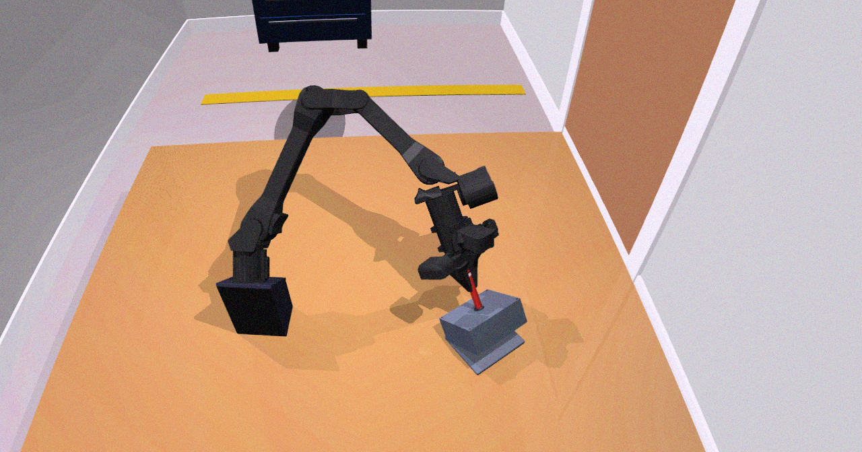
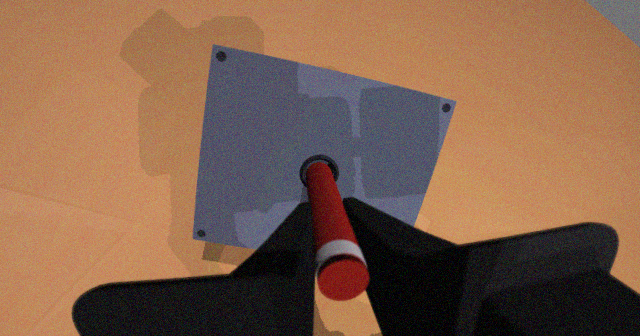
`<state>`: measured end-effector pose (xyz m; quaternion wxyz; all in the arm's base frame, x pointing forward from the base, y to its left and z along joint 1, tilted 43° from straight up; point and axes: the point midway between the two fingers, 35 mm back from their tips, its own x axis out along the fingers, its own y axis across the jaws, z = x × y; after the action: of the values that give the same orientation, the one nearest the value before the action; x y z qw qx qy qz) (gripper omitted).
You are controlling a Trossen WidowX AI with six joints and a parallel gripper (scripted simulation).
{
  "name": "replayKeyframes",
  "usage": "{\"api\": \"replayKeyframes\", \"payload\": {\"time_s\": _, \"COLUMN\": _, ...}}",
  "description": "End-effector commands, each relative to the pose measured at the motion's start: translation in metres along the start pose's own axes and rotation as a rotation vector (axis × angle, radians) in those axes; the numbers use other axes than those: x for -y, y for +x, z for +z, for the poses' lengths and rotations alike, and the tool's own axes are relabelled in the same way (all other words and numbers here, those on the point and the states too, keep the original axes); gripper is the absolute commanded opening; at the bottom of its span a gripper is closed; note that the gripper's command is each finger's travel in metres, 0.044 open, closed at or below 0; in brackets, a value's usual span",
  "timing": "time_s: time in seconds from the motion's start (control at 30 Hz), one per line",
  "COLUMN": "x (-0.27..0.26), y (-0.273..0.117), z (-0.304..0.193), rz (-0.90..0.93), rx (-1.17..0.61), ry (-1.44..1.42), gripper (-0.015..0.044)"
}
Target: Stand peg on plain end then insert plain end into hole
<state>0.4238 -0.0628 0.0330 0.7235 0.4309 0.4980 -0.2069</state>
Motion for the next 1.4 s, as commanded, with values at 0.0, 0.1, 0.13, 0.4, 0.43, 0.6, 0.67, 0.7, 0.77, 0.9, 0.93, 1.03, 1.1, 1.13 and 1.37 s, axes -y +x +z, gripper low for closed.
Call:
{"api": "replayKeyframes", "payload": {"time_s": 0.0, "x": 0.002, "y": 0.004, "z": 0.000, "rz": -0.003, "rx": -0.004, "ry": 0.000, "gripper": 0.0000}}
{"api": "replayKeyframes", "payload": {"time_s": 0.1, "x": 0.002, "y": 0.005, "z": 0.000, "rz": -0.003, "rx": -0.004, "ry": 0.000, "gripper": 0.0000}}
{"api": "replayKeyframes", "payload": {"time_s": 0.13, "x": 0.002, "y": 0.005, "z": 0.000, "rz": -0.003, "rx": -0.004, "ry": 0.000, "gripper": 0.0000}}
{"api": "replayKeyframes", "payload": {"time_s": 0.4, "x": 0.002, "y": 0.008, "z": 0.000, "rz": -0.003, "rx": -0.004, "ry": 0.000, "gripper": 0.0000}}
{"api": "replayKeyframes", "payload": {"time_s": 0.43, "x": 0.002, "y": 0.008, "z": 0.000, "rz": -0.003, "rx": -0.004, "ry": 0.000, "gripper": 0.0000}}
{"api": "replayKeyframes", "payload": {"time_s": 0.6, "x": 0.002, "y": 0.010, "z": 0.000, "rz": -0.003, "rx": -0.004, "ry": 0.000, "gripper": 0.0000}}
{"api": "replayKeyframes", "payload": {"time_s": 0.67, "x": 0.002, "y": 0.011, "z": 0.000, "rz": -0.003, "rx": -0.004, "ry": 0.000, "gripper": 0.0000}}
{"api": "replayKeyframes", "payload": {"time_s": 0.7, "x": 0.002, "y": 0.011, "z": 0.000, "rz": -0.003, "rx": -0.004, "ry": 0.000, "gripper": 0.0000}}
{"api": "replayKeyframes", "payload": {"time_s": 0.77, "x": 0.002, "y": 0.012, "z": 0.000, "rz": -0.003, "rx": -0.004, "ry": 0.000, "gripper": 0.0000}}
{"api": "replayKeyframes", "payload": {"time_s": 0.9, "x": 0.002, "y": 0.014, "z": 0.001, "rz": -0.003, "rx": -0.004, "ry": 0.000, "gripper": 0.0000}}
{"api": "replayKeyframes", "payload": {"time_s": 0.93, "x": 0.002, "y": 0.014, "z": 0.001, "rz": -0.003, "rx": -0.004, "ry": 0.000, "gripper": 0.0000}}
{"api": "replayKeyframes", "payload": {"time_s": 1.03, "x": 0.002, "y": 0.015, "z": 0.001, "rz": -0.003, "rx": -0.004, "ry": 0.000, "gripper": 0.0000}}
{"api": "replayKeyframes", "payload": {"time_s": 1.1, "x": 0.002, "y": 0.016, "z": 0.001, "rz": -0.003, "rx": -0.004, "ry": 0.000, "gripper": 0.0000}}
{"api": "replayKeyframes", "payload": {"time_s": 1.13, "x": 0.002, "y": 0.016, "z": 0.001, "rz": -0.003, "rx": -0.004, "ry": 0.000, "gripper": 0.0000}}
{"api": "replayKeyframes", "payload": {"time_s": 1.37, "x": 0.002, "y": 0.019, "z": 0.001, "rz": -0.003, "rx": -0.004, "ry": 0.000, "gripper": 0.0000}}
